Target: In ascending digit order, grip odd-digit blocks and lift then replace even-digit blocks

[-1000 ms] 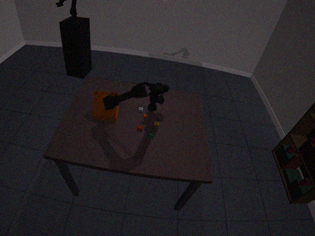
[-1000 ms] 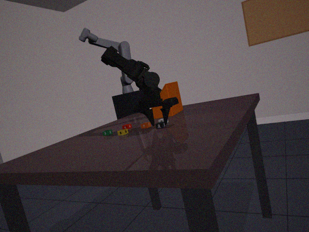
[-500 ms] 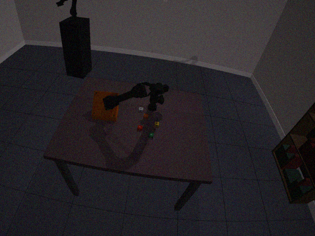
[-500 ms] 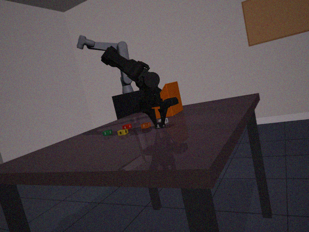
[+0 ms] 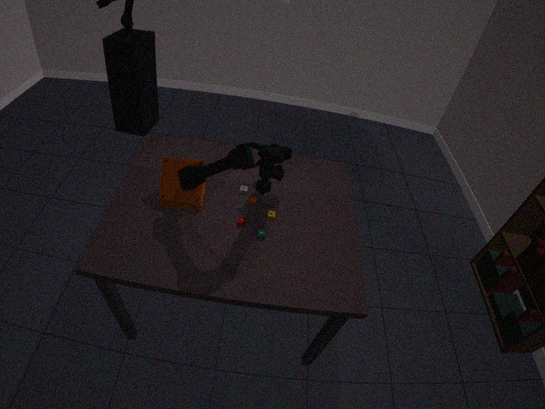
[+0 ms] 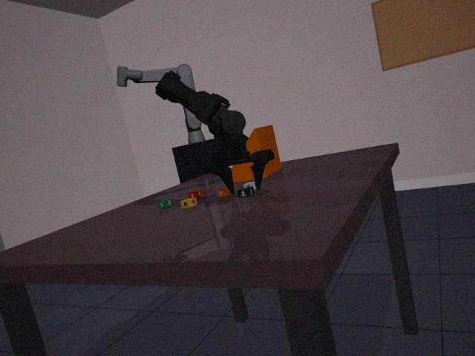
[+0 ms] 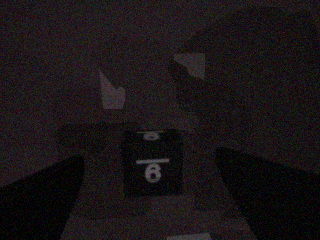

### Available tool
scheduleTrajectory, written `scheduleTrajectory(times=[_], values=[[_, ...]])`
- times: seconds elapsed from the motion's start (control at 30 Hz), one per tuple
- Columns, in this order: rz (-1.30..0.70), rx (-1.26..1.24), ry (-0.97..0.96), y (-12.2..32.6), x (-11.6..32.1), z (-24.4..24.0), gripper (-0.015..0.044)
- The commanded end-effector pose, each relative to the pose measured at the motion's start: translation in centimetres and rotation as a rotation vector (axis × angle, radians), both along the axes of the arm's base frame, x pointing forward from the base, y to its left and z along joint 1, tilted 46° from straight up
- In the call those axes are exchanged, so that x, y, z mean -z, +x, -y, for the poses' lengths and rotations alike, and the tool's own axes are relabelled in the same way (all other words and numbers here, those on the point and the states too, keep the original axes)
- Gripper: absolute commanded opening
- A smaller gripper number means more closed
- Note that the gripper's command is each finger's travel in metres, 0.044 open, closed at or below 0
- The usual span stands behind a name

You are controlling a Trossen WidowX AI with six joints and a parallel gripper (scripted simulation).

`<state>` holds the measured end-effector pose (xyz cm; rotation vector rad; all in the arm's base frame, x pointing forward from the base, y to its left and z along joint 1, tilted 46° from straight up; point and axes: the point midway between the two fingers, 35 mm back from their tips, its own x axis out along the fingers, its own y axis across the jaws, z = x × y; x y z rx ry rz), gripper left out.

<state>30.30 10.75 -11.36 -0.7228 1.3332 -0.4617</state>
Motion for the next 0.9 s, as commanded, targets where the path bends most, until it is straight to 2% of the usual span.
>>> scheduleTrajectory(times=[0.0,0.1,0.33,0.6,0.87], values=[[-0.004,-0.004,-0.007,-0.1,-0.2,-0.1,0.0400],[-0.005,-0.004,-0.005,-0.7,-2.3,-2.2,0.0400],[-0.008,-0.009,0.004,-1.5,-2.4,-3.5,0.0400],[-0.017,-0.012,0.015,-8.5,-2.1,-11.1,0.0400],[-0.009,-0.004,0.002,-9.8,-2.2,-12.2,0.0400]])
